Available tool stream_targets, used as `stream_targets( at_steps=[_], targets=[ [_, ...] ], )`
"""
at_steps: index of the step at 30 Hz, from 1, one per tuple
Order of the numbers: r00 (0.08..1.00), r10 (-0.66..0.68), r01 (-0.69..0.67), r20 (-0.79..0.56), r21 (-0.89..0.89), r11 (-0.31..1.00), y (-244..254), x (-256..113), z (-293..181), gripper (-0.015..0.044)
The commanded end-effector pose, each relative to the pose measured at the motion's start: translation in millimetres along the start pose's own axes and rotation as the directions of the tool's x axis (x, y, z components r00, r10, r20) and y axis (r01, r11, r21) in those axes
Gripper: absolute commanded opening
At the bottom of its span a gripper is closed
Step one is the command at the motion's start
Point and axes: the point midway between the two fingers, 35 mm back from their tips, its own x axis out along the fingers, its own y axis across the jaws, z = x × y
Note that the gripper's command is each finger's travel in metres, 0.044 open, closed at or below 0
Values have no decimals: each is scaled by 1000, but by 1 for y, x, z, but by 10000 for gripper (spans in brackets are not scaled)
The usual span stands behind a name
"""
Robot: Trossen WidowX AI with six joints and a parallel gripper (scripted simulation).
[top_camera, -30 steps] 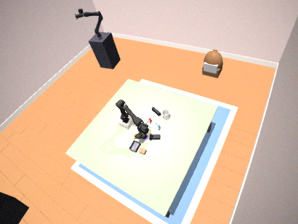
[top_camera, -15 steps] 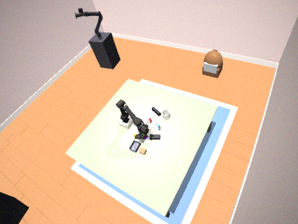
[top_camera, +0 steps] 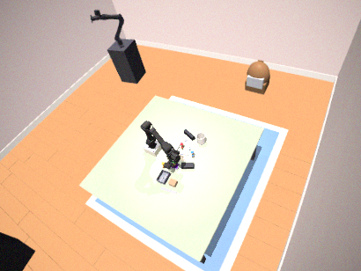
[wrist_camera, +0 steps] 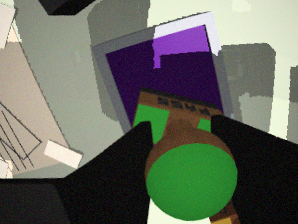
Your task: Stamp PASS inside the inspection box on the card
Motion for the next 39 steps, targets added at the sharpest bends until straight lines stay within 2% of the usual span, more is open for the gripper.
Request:
stream_targets(
  at_steps=[1,39],
  targets=[
    [1000,-3,3,-4,0,1000,0,2,-1,0],
    [1000,-3,3,-4,0,1000,0,5,-1,0]
  ],
)
